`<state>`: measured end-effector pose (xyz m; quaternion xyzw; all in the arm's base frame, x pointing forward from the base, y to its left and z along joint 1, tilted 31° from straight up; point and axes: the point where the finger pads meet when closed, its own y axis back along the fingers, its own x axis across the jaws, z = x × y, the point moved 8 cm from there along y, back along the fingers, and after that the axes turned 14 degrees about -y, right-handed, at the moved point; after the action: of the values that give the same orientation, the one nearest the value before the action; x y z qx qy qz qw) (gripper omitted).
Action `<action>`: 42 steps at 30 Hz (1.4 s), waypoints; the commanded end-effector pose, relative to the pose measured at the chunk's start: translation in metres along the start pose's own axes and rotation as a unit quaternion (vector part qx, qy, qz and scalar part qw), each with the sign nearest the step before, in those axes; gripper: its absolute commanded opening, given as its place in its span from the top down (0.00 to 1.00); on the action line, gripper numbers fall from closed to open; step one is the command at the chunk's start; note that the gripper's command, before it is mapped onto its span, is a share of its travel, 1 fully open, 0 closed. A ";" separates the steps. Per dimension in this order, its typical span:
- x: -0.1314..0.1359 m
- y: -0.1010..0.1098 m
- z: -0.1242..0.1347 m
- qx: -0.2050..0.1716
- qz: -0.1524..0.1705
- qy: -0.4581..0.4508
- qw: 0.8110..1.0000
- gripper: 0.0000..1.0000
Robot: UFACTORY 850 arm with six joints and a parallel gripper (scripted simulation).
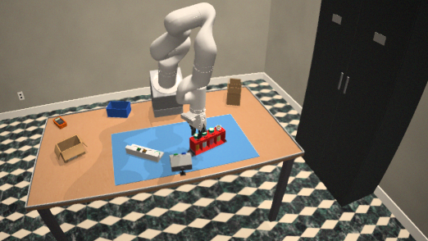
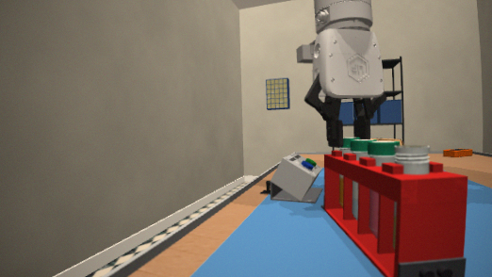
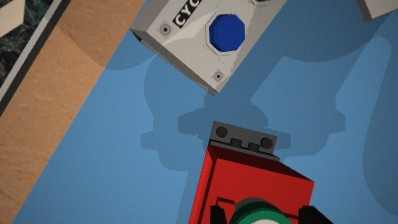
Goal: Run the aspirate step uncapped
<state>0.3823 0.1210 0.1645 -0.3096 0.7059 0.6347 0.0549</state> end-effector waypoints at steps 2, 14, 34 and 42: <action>0.001 0.000 -0.002 -0.013 -0.009 -0.143 0.990 0.54; 0.001 0.000 -0.002 -0.014 -0.005 -0.376 0.926 0.54; 0.001 0.000 -0.002 -0.015 -0.004 -0.490 0.871 1.00; 0.001 0.000 -0.002 -0.015 -0.004 -0.490 0.871 1.00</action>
<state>0.3814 0.1187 0.1639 0.0382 0.5778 0.7153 0.3912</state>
